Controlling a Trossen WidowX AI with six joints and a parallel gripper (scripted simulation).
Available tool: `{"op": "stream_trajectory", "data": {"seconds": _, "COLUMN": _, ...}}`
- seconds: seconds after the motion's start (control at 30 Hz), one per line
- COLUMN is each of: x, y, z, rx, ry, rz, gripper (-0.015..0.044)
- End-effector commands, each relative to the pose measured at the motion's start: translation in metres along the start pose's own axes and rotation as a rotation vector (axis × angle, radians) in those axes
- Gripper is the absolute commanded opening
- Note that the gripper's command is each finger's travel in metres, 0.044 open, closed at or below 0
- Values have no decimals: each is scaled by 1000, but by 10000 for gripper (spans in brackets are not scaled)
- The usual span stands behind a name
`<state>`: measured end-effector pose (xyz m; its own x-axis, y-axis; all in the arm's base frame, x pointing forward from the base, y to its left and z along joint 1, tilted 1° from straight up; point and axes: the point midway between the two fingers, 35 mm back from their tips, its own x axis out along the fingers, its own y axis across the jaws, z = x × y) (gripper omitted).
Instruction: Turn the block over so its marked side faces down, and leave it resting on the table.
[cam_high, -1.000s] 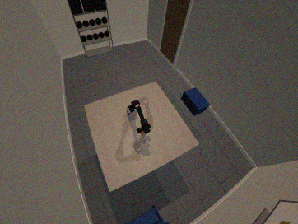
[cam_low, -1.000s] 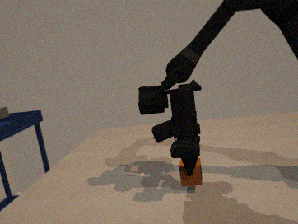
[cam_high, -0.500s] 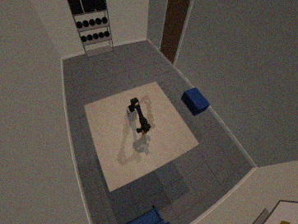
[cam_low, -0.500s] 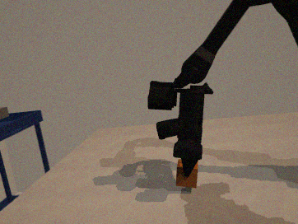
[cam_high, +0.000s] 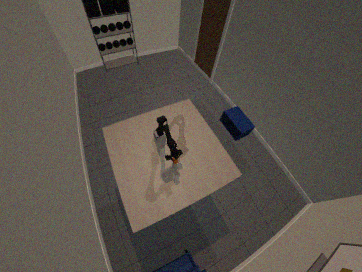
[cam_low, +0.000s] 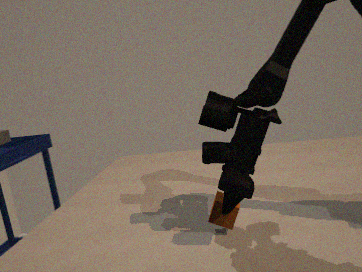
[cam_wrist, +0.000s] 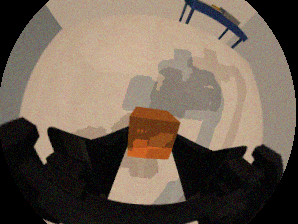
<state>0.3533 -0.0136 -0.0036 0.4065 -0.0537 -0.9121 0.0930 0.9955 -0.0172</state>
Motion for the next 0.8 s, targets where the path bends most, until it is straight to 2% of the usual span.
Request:
{"op": "stream_trajectory", "data": {"seconds": 0.0, "x": -3, "y": -1, "z": -1, "rx": -3, "ry": -64, "rz": -3, "gripper": 0}}
{"op": "stream_trajectory", "data": {"seconds": 0.27, "x": -5, "y": -1, "z": -2, "rx": -2, "ry": -120, "rz": -3, "gripper": 0}}
{"op": "stream_trajectory", "data": {"seconds": 0.77, "x": 27, "y": 1, "z": -2, "rx": -5, "ry": -317, "rz": -2, "gripper": 0}}
